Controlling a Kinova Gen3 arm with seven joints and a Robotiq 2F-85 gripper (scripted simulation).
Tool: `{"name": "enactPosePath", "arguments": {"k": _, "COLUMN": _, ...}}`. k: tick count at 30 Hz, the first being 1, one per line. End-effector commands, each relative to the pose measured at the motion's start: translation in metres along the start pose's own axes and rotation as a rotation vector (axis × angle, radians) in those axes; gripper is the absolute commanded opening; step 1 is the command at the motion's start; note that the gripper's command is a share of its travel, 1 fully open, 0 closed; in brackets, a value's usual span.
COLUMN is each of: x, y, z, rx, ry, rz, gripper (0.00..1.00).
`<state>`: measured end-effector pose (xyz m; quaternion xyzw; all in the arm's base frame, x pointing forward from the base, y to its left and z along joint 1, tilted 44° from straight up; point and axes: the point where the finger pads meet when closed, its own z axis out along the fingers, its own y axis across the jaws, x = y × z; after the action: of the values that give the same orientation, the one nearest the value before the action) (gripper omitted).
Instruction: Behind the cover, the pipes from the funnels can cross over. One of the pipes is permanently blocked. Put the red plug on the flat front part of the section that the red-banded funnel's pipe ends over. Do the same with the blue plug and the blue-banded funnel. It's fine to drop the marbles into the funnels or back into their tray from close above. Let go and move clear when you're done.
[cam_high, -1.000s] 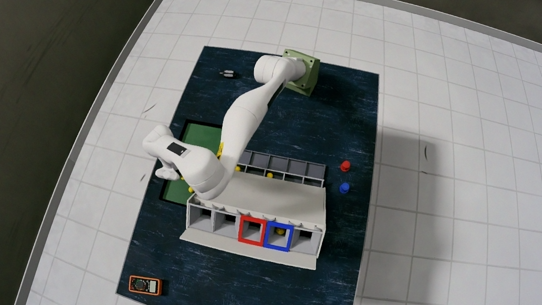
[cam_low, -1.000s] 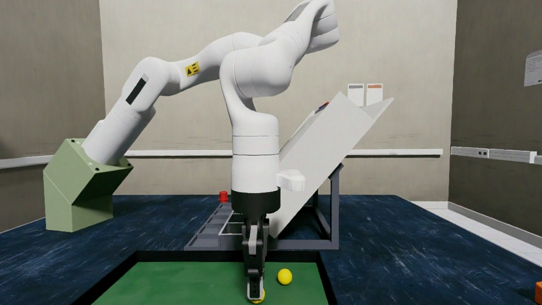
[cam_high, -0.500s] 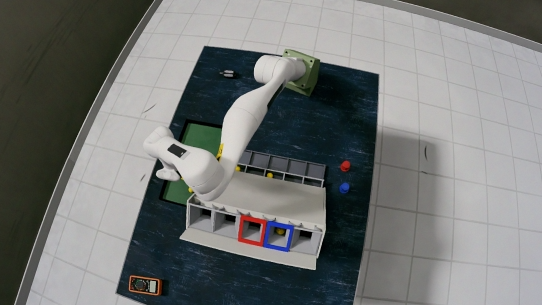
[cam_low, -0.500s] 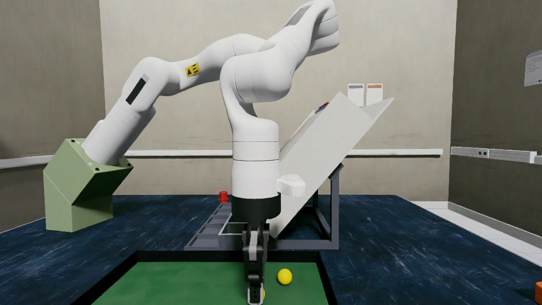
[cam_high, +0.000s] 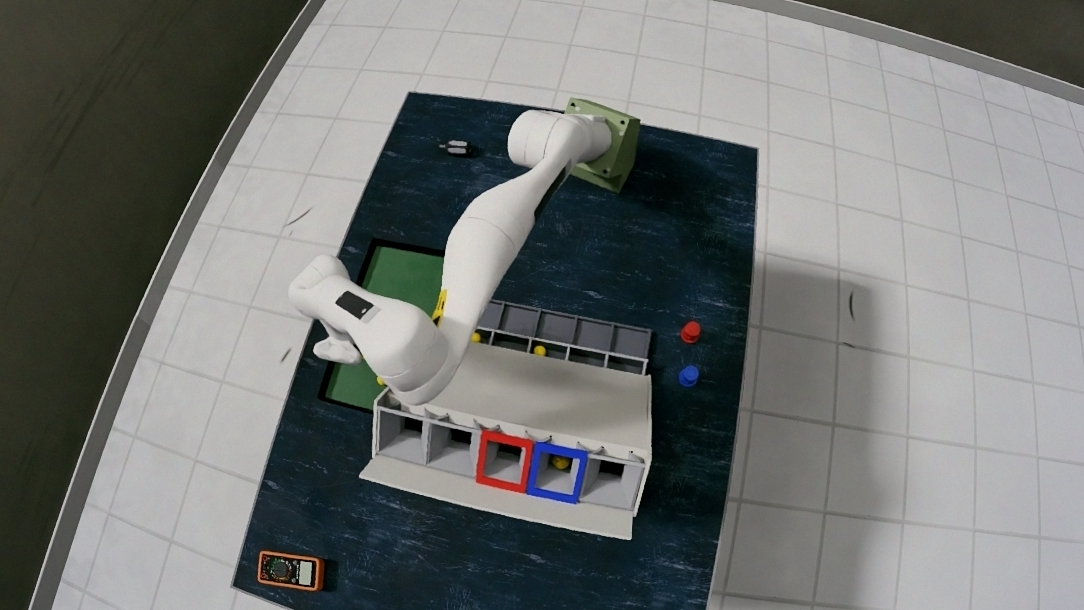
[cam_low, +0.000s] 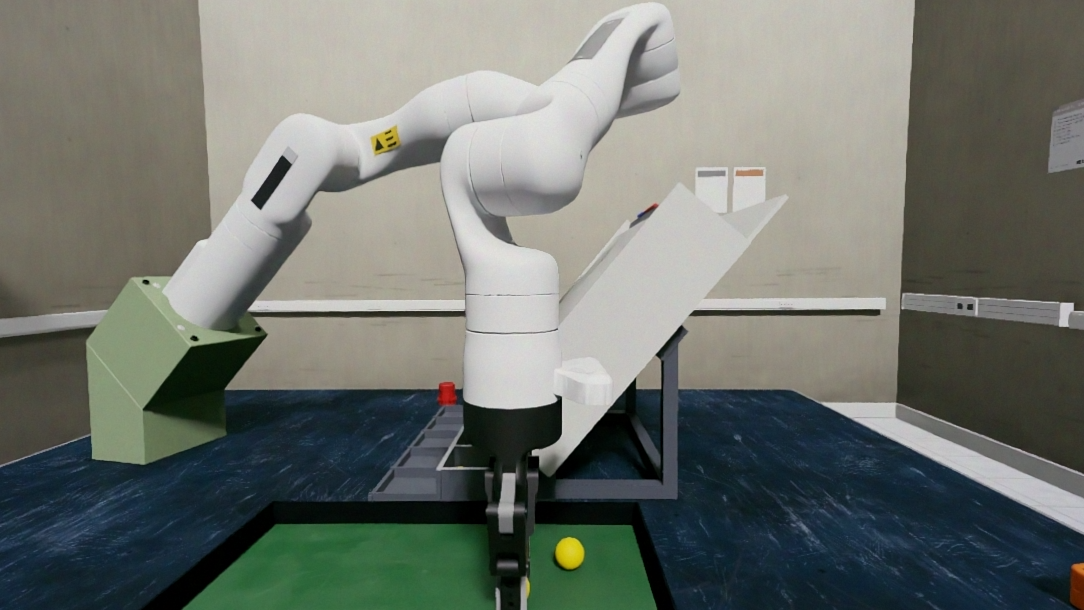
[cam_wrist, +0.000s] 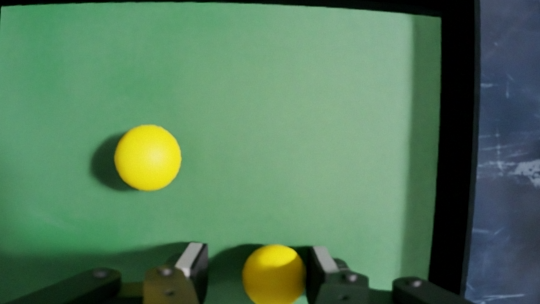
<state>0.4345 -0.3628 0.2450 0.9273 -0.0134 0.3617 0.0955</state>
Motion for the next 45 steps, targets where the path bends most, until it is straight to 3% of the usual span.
{"name": "enactPosePath", "arguments": {"k": 1, "x": -0.0002, "y": 0.0011, "z": -0.0005, "rx": -0.002, "ry": 0.0, "rz": 0.001, "gripper": 0.5}}
{"name": "enactPosePath", "arguments": {"k": 11, "x": -0.0002, "y": 0.0011, "z": -0.0005, "rx": -0.002, "ry": 0.0, "rz": 0.001, "gripper": 0.5}}
{"name": "enactPosePath", "arguments": {"k": 12, "x": -0.0002, "y": 0.0011, "z": -0.0005, "rx": -0.002, "ry": 0.0, "rz": 0.001, "gripper": 0.0}}
{"name": "enactPosePath", "arguments": {"k": 45, "x": -0.0002, "y": 0.0017, "z": -0.001, "rx": -0.003, "ry": 0.001, "rz": 0.001, "gripper": 0.0}}
